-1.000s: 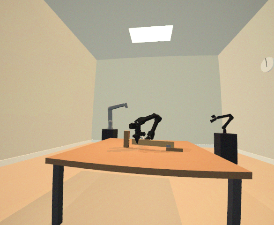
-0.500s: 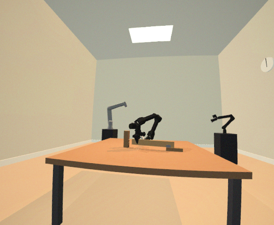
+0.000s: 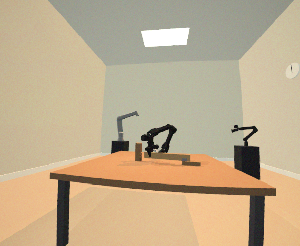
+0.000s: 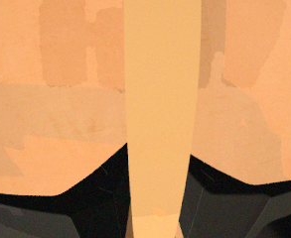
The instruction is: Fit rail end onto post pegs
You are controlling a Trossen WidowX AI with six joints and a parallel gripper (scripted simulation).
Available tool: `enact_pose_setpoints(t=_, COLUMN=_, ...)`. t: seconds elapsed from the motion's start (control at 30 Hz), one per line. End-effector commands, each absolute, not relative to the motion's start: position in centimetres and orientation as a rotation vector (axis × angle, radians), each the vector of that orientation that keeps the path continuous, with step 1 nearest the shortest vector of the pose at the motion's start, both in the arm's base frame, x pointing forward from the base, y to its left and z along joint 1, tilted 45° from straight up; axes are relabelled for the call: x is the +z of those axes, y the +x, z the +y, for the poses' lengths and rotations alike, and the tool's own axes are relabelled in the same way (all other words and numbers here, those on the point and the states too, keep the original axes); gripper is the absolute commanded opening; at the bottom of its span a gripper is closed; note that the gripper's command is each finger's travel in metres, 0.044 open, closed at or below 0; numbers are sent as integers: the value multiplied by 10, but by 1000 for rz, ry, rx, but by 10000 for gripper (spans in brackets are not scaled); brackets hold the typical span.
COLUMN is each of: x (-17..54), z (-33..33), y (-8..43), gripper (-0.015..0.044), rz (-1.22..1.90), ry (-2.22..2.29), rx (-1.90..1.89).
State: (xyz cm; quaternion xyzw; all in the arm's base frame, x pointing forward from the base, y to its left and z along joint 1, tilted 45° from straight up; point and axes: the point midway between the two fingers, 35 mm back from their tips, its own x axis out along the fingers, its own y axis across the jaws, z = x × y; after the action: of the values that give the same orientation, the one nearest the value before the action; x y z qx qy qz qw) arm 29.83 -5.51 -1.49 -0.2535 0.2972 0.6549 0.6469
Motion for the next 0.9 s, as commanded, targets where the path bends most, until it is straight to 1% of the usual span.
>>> enact_pose_setpoints(t=0.0, x=-15, z=-59, y=300, gripper=0, rz=677, ry=-586, rx=1485)
enact_pose_setpoints(t=0.87, x=-19, z=-66, y=301, gripper=0, rz=677, ry=-587, rx=1485)
